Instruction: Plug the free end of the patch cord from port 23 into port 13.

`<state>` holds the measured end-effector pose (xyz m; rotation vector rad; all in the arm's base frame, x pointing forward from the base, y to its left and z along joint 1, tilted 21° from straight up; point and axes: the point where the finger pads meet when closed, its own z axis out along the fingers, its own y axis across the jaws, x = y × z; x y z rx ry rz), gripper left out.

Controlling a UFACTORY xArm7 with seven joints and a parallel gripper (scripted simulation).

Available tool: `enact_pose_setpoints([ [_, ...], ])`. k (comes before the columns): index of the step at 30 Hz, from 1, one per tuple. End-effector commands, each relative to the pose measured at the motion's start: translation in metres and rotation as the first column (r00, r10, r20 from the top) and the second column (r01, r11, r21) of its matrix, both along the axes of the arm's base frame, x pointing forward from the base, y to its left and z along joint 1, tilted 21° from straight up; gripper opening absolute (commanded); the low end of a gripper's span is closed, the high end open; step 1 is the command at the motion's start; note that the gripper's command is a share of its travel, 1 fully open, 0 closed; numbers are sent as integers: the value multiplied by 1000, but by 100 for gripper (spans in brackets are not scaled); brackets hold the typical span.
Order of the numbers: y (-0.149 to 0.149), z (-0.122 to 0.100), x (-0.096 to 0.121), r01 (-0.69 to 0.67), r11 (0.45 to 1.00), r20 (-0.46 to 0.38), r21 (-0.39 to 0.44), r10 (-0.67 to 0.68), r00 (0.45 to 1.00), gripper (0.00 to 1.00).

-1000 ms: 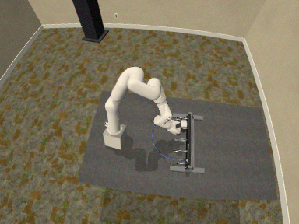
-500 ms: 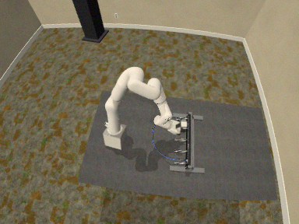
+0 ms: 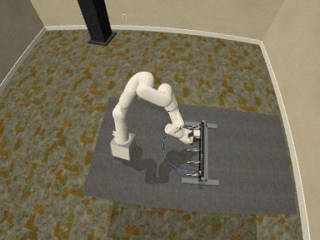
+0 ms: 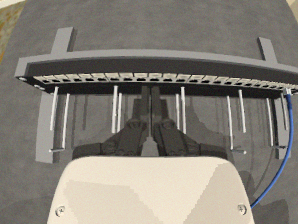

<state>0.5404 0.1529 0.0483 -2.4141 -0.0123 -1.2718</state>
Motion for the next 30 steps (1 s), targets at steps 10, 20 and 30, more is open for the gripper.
enact_pose_setpoints([
  [10, -1, 2, 1, 2, 1000, 3, 0, -2, 1000, 0],
  [20, -12, 18, -24, 2, 1000, 3, 0, -2, 1000, 0],
  [30, -38, 54, -81, 2, 1000, 3, 0, -2, 1000, 0],
])
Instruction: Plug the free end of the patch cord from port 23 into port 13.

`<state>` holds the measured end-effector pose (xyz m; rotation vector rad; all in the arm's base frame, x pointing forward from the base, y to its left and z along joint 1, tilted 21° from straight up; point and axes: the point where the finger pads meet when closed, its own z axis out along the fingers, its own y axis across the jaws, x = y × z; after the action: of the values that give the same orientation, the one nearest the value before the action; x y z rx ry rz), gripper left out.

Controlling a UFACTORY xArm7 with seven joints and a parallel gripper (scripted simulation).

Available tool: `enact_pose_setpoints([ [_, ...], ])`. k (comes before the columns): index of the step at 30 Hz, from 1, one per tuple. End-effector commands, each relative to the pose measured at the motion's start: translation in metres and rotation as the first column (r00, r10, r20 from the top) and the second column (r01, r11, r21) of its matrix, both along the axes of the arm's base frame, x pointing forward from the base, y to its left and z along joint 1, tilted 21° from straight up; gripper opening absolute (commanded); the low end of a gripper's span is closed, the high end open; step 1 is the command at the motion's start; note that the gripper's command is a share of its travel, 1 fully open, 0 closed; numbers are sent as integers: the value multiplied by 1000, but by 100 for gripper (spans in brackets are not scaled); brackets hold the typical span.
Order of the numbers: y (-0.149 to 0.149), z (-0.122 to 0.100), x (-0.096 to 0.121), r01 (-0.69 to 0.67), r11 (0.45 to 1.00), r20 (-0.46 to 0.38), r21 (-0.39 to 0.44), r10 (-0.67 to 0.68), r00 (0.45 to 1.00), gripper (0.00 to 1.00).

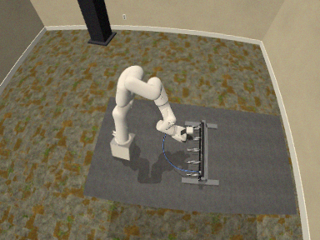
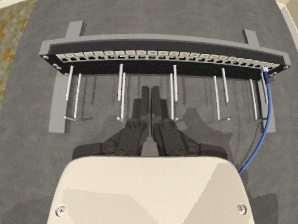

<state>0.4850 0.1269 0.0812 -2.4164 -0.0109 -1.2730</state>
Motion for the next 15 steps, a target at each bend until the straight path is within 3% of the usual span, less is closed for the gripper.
enact_pose_setpoints([
  [1, -15, 24, -31, -1, 1000, 4, 2, 1, 1000, 0],
  [6, -23, 36, -50, -1, 1000, 4, 2, 1, 1000, 0],
  [15, -25, 38, -54, -1, 1000, 4, 2, 1, 1000, 0],
])
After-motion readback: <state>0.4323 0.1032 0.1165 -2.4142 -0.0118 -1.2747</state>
